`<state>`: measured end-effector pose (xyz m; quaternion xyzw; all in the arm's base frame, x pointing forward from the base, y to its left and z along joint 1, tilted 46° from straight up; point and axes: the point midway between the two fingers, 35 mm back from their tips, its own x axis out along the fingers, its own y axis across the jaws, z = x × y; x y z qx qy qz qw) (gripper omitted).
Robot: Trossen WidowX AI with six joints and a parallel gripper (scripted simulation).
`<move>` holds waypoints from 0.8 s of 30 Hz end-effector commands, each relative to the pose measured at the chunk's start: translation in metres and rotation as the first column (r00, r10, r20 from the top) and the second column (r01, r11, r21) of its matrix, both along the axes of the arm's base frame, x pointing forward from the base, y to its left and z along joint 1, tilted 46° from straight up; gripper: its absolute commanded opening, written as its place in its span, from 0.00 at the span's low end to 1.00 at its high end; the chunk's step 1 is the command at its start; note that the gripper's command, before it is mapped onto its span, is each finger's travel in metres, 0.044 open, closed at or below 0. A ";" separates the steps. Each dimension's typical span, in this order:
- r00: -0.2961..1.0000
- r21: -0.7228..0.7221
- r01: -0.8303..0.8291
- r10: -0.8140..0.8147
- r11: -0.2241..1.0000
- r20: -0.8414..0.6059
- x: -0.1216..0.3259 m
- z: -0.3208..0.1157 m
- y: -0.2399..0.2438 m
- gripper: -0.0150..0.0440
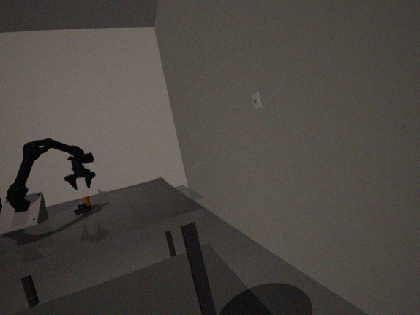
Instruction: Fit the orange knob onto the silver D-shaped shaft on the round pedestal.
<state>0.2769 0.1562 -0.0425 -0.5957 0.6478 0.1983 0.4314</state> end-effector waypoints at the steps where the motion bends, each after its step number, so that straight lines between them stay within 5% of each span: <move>1: 0.999 -0.129 -0.026 0.030 0.991 0.032 0.002 0.012 0.006 1.00; 24: 0.973 -0.139 -0.208 0.190 0.968 -0.129 0.005 -0.005 -0.011 1.00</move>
